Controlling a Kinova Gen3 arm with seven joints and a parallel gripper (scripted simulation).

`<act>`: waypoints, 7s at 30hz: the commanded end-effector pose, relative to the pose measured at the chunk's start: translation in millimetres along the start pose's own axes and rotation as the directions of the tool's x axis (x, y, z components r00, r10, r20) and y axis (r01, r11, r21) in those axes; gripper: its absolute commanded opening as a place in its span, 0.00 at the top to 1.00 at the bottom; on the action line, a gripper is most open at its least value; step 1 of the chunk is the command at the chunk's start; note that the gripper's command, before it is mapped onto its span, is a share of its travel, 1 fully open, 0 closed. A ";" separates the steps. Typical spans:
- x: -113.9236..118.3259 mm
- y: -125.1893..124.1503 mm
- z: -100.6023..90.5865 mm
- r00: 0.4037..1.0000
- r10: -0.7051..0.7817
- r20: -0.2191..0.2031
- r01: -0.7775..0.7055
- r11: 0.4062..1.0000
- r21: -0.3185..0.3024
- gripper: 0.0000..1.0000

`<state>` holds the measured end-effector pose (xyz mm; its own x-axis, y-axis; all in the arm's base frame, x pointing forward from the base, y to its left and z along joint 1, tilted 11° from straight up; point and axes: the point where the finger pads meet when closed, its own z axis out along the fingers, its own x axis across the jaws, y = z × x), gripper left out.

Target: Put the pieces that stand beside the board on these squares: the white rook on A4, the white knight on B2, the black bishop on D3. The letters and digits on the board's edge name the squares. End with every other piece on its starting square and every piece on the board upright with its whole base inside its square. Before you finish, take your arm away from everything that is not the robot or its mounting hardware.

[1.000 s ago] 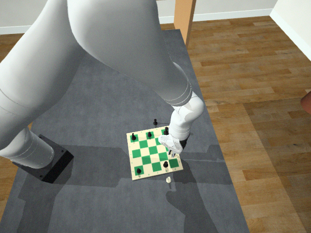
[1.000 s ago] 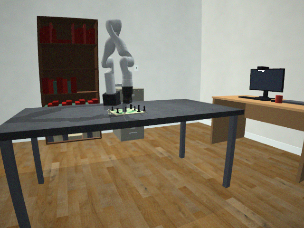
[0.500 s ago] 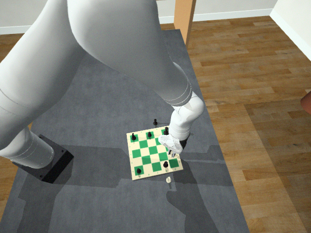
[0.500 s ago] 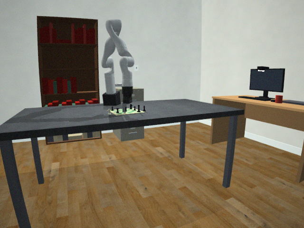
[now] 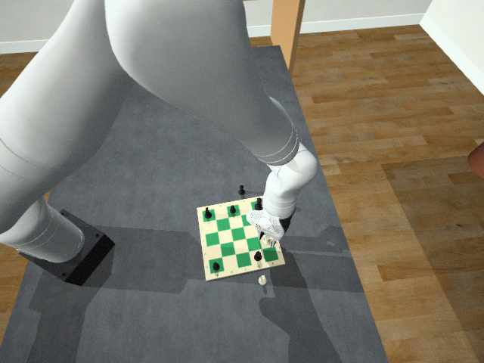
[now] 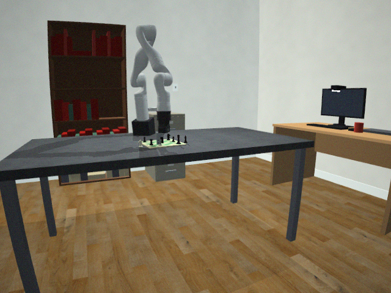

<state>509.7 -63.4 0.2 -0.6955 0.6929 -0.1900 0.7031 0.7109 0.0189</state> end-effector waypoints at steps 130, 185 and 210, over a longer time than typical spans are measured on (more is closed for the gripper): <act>-42.4 -96.7 -83.7 -0.676 0.736 0.001 -0.736 -0.676 0.002 0.00; -46.1 -99.5 -83.5 -0.724 0.690 -0.003 -0.690 -0.724 -0.001 0.27; -45.4 -99.1 -61.6 -0.724 0.690 -0.002 -0.690 -0.724 0.000 0.27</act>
<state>463.6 -156.7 71.2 0.9876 -0.0087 0.1570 -0.0274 -0.9927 0.1173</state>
